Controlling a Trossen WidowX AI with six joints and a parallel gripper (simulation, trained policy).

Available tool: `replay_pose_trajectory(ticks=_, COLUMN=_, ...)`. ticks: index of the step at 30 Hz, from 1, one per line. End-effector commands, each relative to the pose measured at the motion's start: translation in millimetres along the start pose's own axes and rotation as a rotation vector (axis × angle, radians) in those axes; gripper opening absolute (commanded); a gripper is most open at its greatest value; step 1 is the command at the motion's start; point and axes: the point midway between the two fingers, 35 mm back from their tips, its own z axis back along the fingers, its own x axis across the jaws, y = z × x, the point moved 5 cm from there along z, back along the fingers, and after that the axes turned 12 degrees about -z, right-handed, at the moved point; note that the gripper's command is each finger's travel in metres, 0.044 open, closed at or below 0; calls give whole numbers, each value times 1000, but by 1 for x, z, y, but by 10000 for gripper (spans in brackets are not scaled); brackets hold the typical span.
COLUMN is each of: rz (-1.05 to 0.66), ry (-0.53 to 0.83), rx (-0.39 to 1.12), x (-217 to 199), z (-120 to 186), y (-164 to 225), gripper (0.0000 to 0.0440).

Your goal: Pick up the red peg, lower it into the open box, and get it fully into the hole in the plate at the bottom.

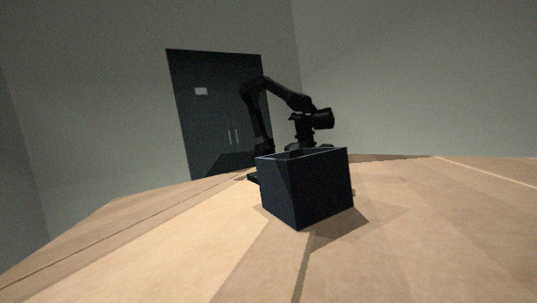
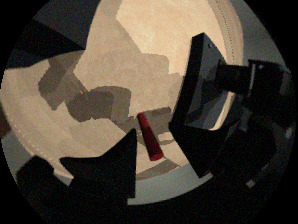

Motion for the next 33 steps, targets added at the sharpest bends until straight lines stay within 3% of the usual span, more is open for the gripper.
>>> replay_pose_trajectory(ticks=1, rz=3, ry=1, rx=-4, x=1, z=-5, y=0, gripper=169)
replay_pose_trajectory(ticks=6, rz=27, ry=-11, rx=9, x=6, z=-5, y=4, gripper=42)
replay_pose_trajectory(ticks=8, rz=32, ry=-21, rx=22, x=8, z=-3, y=6, gripper=17)
replay_pose_trajectory(ticks=22, rz=51, ry=-143, rx=148, x=14, z=34, y=20, gripper=0)
replay_pose_trajectory(ticks=33, rz=103, ry=-259, rx=186, x=19, z=80, y=22, gripper=0)
